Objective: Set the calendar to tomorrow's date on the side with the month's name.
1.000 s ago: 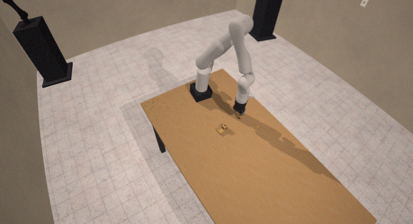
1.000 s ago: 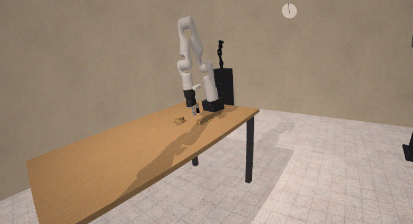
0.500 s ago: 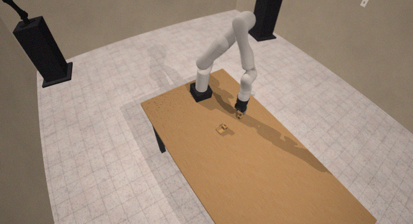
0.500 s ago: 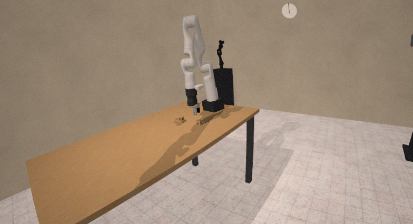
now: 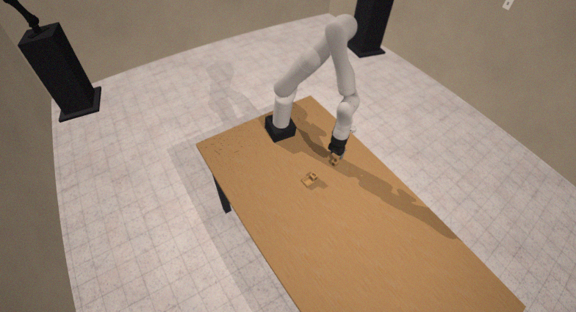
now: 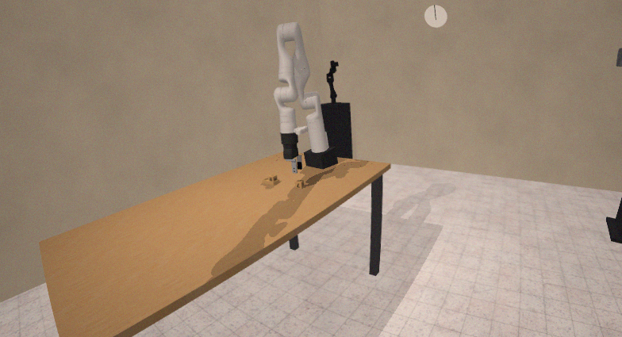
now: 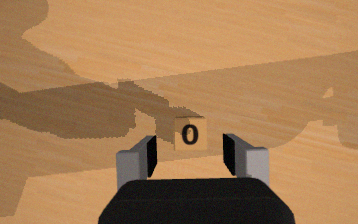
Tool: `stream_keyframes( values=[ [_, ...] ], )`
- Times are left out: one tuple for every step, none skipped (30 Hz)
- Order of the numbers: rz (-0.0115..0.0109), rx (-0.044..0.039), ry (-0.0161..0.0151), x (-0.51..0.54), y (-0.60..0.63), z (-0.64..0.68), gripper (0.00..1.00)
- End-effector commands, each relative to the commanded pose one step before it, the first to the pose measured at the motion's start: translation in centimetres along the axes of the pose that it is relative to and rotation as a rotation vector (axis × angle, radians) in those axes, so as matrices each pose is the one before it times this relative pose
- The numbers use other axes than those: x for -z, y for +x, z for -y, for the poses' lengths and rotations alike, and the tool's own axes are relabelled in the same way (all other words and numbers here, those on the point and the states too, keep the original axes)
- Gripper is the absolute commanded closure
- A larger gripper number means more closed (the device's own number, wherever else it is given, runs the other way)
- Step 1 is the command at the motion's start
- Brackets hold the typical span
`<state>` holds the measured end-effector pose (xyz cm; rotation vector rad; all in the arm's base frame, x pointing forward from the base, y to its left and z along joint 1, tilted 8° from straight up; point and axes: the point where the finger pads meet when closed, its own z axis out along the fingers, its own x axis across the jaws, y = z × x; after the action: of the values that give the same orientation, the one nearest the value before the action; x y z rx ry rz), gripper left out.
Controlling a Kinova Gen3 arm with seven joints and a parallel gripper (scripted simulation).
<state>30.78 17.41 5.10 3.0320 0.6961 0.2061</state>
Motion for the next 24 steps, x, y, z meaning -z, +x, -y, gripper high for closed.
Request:
stream_keyframes(
  values=[
    [-0.01074,-0.00204,-0.00051,0.111,0.268,-0.001,0.0],
    [0.0,0.0,0.0,0.0,0.0,0.0,0.0],
    [0.0,0.0,0.0,0.0,0.0,0.0,0.0],
    [0.0,0.0,0.0,0.0,0.0,0.0,0.0],
    [0.0,0.0,0.0,0.0,0.0,0.0,0.0],
    [0.0,0.0,0.0,0.0,0.0,0.0,0.0],
    [0.0,0.0,0.0,0.0,0.0,0.0,0.0],
    [0.0,0.0,0.0,0.0,0.0,0.0,0.0],
    [0.0,0.0,0.0,0.0,0.0,0.0,0.0],
    [0.0,0.0,0.0,0.0,0.0,0.0,0.0],
    [0.0,0.0,0.0,0.0,0.0,0.0,0.0],
    [0.0,0.0,0.0,0.0,0.0,0.0,0.0],
    [0.0,0.0,0.0,0.0,0.0,0.0,0.0],
    [0.00001,-0.00009,0.0,0.0,0.0,0.0,0.0],
    [0.00007,-0.00059,-0.00001,-0.001,-0.003,0.001,0.0],
    [0.00018,-0.00155,-0.00004,-0.002,-0.007,0.002,0.0],
    [0.00032,-0.0029,-0.00007,-0.003,-0.011,0.003,0.0],
    [0.00047,-0.0046,-0.00011,-0.004,-0.015,0.005,0.0],
    [0.00063,-0.0066,-0.00015,-0.005,-0.019,0.007,0.0],
    [0.00098,-0.00886,-0.00021,-0.007,-0.029,0.01,0.0],
    [0.00157,-0.01132,-0.0003,-0.008,-0.046,0.012,0.0],
    [0.00189,-0.01394,-0.00038,-0.009,-0.055,0.014,0.0],
    [0.00202,-0.01668,-0.00044,-0.009,-0.052,0.017,0.0],
    [0.00225,-0.01951,-0.00052,-0.009,-0.055,0.02,0.0]
  ],
)
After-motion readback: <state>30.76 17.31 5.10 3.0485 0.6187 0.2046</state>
